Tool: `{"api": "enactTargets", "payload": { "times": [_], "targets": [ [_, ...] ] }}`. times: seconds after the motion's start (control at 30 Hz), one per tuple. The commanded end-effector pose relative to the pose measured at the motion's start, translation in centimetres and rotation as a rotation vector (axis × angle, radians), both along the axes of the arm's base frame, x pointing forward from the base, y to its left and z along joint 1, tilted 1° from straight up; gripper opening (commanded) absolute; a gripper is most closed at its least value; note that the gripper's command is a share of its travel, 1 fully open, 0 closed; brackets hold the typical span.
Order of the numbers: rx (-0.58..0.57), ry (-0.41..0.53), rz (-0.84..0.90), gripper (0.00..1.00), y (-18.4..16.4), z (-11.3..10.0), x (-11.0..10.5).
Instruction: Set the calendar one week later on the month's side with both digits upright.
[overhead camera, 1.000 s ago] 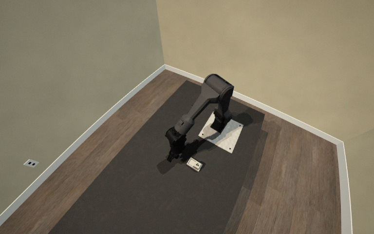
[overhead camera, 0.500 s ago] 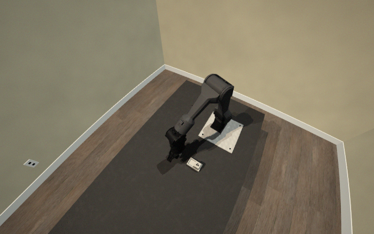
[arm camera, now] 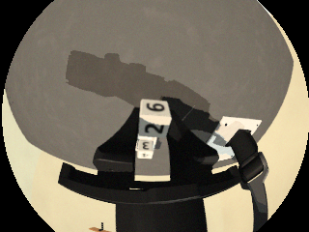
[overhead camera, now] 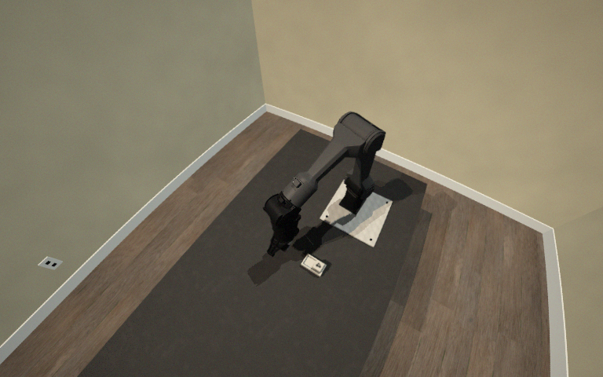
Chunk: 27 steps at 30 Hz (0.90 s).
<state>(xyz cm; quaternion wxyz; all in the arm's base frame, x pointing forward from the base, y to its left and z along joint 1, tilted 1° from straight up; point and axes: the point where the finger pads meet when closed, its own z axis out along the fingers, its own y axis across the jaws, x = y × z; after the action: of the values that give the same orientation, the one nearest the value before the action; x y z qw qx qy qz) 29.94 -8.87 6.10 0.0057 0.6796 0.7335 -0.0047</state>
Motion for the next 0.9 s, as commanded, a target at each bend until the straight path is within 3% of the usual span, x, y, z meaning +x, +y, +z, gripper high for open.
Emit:
{"api": "enactTargets", "payload": {
  "times": [0.0, 0.3, 0.7, 0.87],
  "targets": [
    [-0.001, -0.006, 0.001, 0.33, 0.0, 1.7, 0.2],
    [-0.001, -0.006, 0.001, 0.33, 0.1, 5.0, 0.1],
    [0.000, -0.002, 0.000, 0.33, 0.2, 5.0, 0.1],
    [0.001, -0.002, 0.002, 0.33, 7.4, 5.6, -0.4]
  ]
}}
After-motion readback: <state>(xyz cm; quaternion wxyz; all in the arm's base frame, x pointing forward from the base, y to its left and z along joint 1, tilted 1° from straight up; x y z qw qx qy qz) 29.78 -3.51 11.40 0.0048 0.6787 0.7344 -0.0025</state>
